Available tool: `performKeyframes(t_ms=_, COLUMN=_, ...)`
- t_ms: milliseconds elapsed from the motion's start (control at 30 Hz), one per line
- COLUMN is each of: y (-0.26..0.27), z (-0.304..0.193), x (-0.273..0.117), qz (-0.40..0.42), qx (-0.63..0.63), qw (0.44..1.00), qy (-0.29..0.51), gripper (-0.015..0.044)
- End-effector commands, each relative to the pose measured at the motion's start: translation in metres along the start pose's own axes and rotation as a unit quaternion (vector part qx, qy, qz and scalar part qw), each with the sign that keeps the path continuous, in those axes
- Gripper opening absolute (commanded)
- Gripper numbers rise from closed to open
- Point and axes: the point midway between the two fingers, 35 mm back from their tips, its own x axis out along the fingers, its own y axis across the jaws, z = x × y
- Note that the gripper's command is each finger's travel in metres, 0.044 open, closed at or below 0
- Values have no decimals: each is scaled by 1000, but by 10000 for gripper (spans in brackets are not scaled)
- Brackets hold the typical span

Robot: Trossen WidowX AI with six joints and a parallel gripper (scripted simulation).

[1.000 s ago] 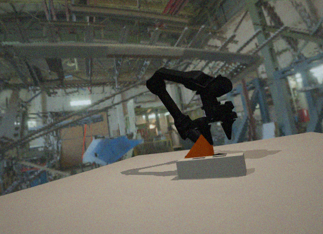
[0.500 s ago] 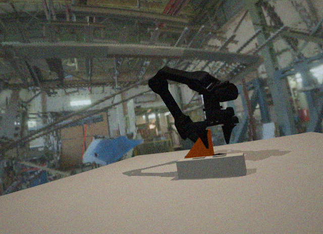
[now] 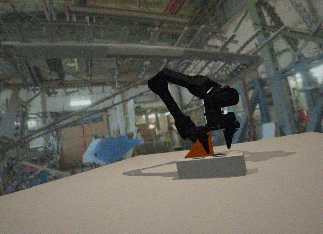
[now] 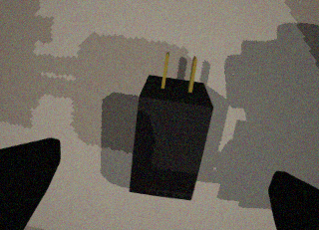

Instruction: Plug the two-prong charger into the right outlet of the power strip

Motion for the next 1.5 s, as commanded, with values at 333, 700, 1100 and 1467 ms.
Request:
performKeyframes(t_ms=333, y=0, z=0, x=25, qz=-3, qx=-4, qw=1000, qy=4, gripper=440)
performKeyframes(t_ms=700, y=0, z=0, x=43, qz=-4, qx=-3, qw=1000, qy=5, gripper=440)
performKeyframes(t_ms=1100, y=-1, z=1, x=43, qz=-1, qx=1, qw=1000, qy=2, gripper=256)
performKeyframes(t_ms=1467, y=-1, z=1, x=42, qz=-1, qx=0, qw=1000, qy=2, gripper=65)
